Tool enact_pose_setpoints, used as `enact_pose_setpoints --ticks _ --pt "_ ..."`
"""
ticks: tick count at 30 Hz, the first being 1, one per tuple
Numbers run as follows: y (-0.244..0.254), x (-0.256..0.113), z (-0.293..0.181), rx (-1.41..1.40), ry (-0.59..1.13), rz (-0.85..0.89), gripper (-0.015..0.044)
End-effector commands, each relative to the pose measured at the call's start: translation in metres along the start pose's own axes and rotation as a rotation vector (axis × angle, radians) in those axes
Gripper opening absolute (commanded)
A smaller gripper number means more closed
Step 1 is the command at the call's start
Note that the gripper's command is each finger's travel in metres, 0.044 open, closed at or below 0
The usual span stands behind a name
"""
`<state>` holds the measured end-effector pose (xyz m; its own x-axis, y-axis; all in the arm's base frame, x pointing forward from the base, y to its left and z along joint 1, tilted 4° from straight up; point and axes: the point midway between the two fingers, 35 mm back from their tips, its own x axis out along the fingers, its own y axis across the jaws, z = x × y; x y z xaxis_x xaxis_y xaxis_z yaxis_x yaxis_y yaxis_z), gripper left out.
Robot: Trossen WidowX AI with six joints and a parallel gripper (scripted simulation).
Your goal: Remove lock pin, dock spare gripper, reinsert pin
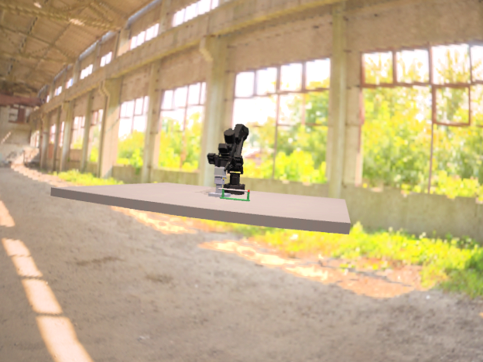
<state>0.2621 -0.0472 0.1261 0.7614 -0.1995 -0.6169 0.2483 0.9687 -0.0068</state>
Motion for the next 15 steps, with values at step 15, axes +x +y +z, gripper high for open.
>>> enact_pose_setpoints --ticks 15 --pt "0.0000 0.0008 -0.0001 0.000 -0.004 0.000 0.0079"
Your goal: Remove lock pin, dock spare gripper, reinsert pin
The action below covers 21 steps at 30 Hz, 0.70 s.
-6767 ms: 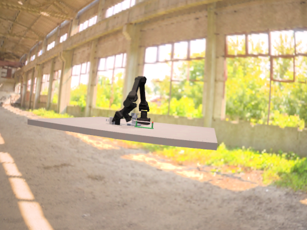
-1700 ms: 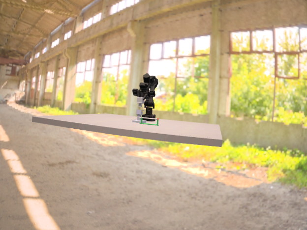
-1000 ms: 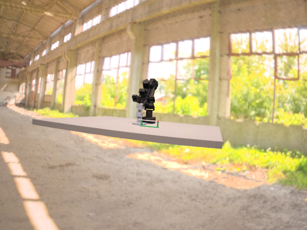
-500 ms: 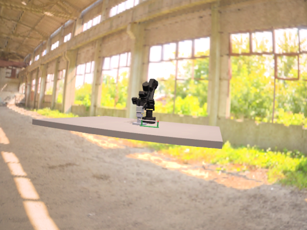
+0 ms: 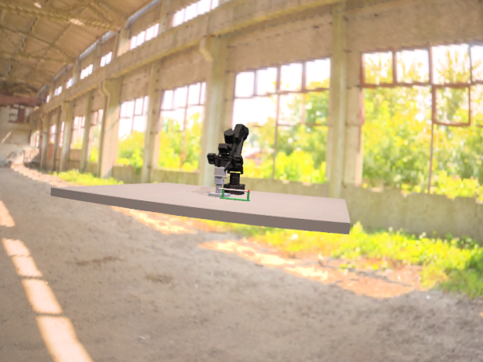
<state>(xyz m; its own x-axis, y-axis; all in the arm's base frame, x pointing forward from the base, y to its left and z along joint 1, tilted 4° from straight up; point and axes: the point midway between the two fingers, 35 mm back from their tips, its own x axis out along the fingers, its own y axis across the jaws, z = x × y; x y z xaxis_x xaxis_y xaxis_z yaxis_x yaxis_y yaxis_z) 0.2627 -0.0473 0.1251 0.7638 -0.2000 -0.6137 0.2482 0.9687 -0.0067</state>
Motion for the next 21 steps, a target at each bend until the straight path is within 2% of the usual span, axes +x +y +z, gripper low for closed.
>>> enact_pose_setpoints --ticks 1,14,21 --pt "0.0000 -0.0003 0.0003 0.000 0.000 0.000 0.0105" --pt "0.0000 -0.0003 0.0003 0.000 0.000 0.000 0.0440" --pt "0.0000 -0.0076 0.0071 0.000 -0.001 0.000 0.0440"
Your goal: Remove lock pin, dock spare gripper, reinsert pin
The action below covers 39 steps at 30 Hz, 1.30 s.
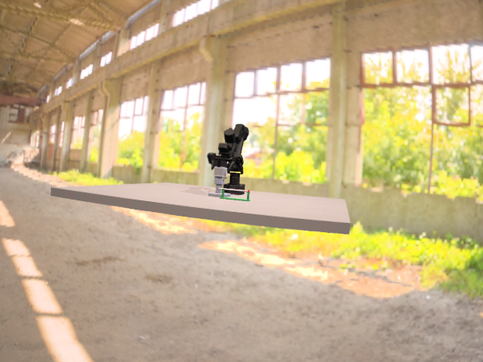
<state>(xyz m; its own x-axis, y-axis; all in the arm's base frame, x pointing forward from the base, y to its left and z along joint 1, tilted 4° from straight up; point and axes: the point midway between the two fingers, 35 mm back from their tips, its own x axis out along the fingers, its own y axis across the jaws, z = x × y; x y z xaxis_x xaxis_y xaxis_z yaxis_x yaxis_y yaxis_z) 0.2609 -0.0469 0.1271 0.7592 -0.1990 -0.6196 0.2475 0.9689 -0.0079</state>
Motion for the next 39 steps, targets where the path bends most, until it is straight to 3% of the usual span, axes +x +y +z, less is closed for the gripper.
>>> enact_pose_setpoints --ticks 1,39 --pt "0.000 -0.006 0.007 0.001 -0.006 0.000 0.0440" --pt "0.001 -0.053 0.045 -0.010 0.024 0.008 0.0440"
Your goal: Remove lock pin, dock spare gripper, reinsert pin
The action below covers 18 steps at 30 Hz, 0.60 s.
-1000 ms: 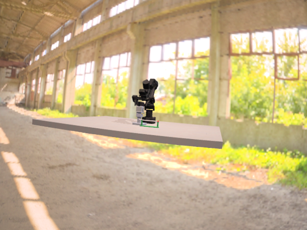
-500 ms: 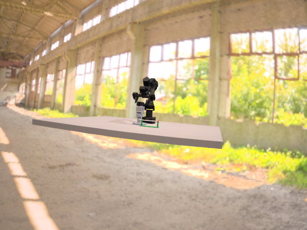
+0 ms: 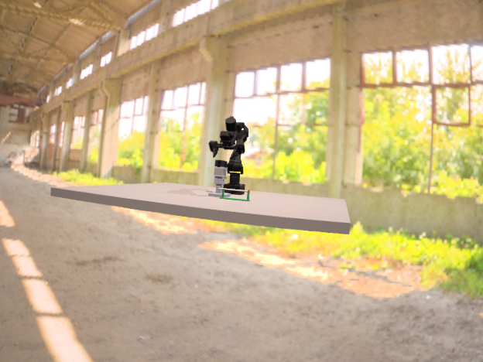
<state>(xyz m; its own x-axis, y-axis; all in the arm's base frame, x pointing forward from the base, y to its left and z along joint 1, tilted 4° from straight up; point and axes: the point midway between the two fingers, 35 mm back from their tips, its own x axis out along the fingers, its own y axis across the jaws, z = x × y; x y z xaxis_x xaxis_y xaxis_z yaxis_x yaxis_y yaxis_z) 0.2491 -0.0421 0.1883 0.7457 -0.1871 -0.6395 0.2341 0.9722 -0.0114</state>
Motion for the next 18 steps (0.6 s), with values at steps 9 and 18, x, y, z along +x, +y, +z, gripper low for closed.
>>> enact_pose_setpoints --ticks 9,18 --pt "0.000 -0.016 0.014 -0.002 0.003 0.001 0.0440" --pt "0.000 -0.027 0.025 -0.004 0.008 0.003 0.0440"
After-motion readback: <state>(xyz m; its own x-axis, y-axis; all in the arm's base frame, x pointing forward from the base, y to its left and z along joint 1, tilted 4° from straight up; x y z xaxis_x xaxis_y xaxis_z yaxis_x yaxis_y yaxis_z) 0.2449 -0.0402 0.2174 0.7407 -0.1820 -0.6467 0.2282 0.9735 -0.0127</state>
